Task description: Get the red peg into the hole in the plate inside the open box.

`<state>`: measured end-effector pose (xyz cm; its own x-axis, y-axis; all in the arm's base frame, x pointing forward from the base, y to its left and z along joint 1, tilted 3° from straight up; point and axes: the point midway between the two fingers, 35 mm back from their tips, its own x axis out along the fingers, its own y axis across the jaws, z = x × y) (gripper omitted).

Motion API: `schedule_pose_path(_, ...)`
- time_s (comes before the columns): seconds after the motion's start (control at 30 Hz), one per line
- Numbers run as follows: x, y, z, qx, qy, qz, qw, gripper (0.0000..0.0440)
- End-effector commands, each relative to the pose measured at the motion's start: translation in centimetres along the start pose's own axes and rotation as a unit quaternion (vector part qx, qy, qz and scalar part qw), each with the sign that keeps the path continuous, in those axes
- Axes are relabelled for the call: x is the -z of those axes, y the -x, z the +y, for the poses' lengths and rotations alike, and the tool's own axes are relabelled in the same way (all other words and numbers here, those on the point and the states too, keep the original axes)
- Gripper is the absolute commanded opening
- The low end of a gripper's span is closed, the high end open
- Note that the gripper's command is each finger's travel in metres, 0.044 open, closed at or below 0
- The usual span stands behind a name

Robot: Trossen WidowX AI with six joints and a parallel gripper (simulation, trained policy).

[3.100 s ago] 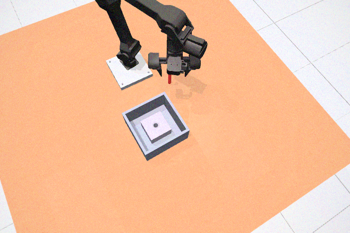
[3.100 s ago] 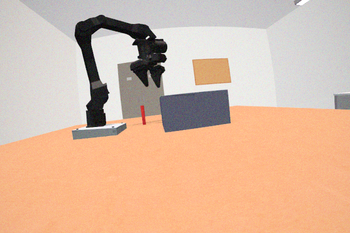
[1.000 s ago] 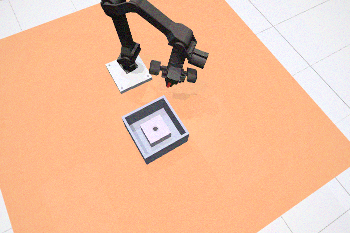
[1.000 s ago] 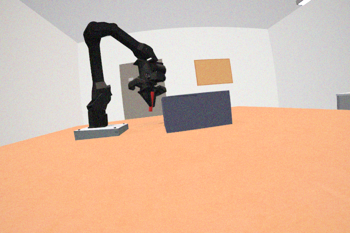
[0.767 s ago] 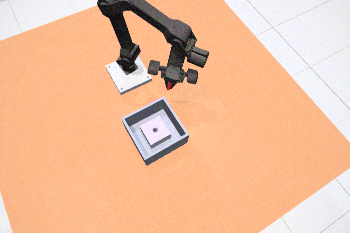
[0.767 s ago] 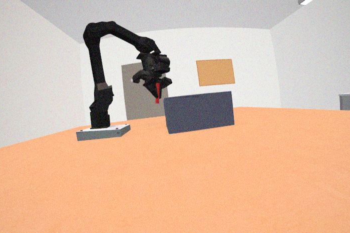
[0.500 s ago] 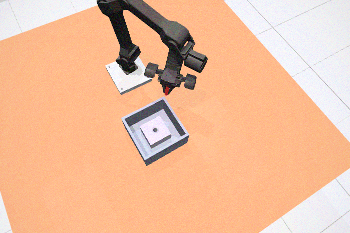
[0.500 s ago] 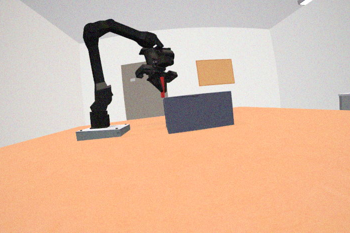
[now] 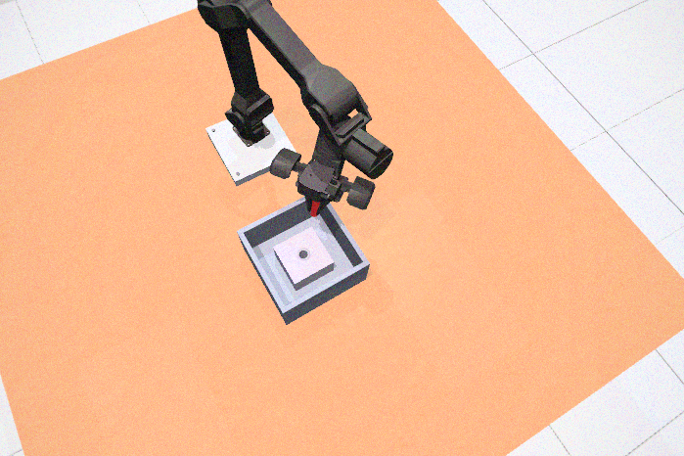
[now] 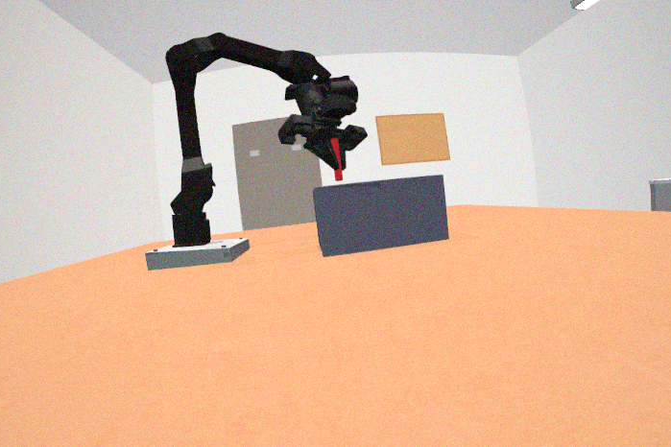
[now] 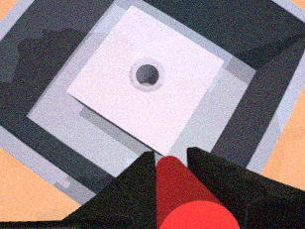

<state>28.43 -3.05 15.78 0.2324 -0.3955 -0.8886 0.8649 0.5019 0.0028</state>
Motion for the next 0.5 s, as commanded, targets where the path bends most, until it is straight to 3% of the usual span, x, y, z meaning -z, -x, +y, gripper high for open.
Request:
schedule_pose_path(0.0,-1.4,-1.0,0.1,0.003,-0.004,-0.004,1.000,0.0000)
schedule_pose_path(0.47,-4.5,-5.5,0.3,-0.002,0.027,0.018,0.999,0.0000)
